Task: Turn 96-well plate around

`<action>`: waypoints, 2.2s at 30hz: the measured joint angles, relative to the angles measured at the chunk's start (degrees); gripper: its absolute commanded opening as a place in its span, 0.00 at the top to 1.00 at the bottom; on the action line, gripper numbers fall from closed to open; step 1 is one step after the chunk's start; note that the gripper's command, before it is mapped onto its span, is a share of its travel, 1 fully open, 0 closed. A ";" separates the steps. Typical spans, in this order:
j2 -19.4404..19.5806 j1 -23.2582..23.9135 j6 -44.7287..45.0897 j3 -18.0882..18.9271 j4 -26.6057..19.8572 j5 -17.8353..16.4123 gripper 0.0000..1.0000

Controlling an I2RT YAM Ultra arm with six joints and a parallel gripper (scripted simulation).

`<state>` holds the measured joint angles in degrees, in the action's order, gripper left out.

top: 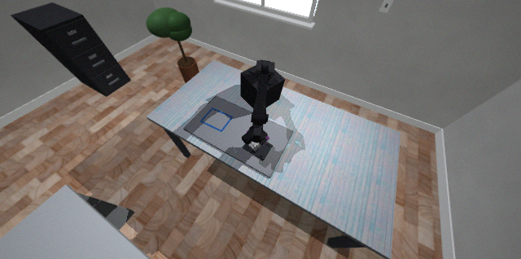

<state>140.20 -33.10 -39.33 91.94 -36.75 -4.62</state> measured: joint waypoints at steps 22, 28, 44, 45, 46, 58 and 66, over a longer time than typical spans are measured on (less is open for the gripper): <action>0.02 -0.04 32.54 0.04 -0.57 0.09 1.00; 0.07 -0.04 43.43 0.22 -0.57 0.11 1.00; 0.07 -0.04 70.20 0.22 -0.59 0.13 1.00; 0.07 -0.04 72.06 0.22 -0.59 0.13 1.00; 0.07 -0.04 73.94 0.22 -0.59 0.15 1.00; 0.07 -0.04 93.35 0.22 -0.59 0.15 1.00; 0.07 -0.04 101.48 0.22 -0.57 0.17 1.00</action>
<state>140.27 -33.15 62.15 92.16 -37.32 -4.45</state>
